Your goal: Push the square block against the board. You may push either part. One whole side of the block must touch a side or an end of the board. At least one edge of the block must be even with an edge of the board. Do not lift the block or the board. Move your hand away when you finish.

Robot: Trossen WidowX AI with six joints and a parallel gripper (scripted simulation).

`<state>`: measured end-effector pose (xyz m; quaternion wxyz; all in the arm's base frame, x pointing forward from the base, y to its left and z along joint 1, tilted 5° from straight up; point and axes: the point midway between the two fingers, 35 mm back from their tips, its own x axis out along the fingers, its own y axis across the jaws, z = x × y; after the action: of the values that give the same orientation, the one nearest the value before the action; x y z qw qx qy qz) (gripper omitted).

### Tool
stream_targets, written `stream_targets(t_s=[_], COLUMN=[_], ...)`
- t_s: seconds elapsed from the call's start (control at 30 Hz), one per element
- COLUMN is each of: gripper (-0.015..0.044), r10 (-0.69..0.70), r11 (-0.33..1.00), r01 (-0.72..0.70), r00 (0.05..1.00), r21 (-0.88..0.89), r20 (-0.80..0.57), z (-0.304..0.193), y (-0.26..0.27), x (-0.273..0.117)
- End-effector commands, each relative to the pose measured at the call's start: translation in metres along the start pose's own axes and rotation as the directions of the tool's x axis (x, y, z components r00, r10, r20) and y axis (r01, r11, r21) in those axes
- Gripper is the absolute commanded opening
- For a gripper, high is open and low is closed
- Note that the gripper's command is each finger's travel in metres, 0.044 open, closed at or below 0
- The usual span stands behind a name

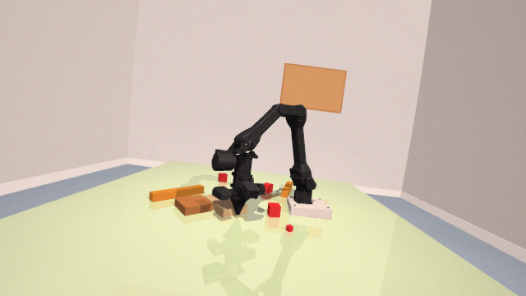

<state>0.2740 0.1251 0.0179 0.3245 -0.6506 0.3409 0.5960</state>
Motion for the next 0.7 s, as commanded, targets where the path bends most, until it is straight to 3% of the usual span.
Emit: stream_targets(t_s=[0.0,0.67], gripper=[0.0000,0.0000], r10=[0.003,0.003], r11=[1.000,1.000], r01=[-0.003,-0.003], r00=[1.000,1.000], r21=[0.003,0.003], r20=[-0.009,-0.009], z=[-0.007,-0.004], y=[0.001,0.001], x=[0.001,0.001])
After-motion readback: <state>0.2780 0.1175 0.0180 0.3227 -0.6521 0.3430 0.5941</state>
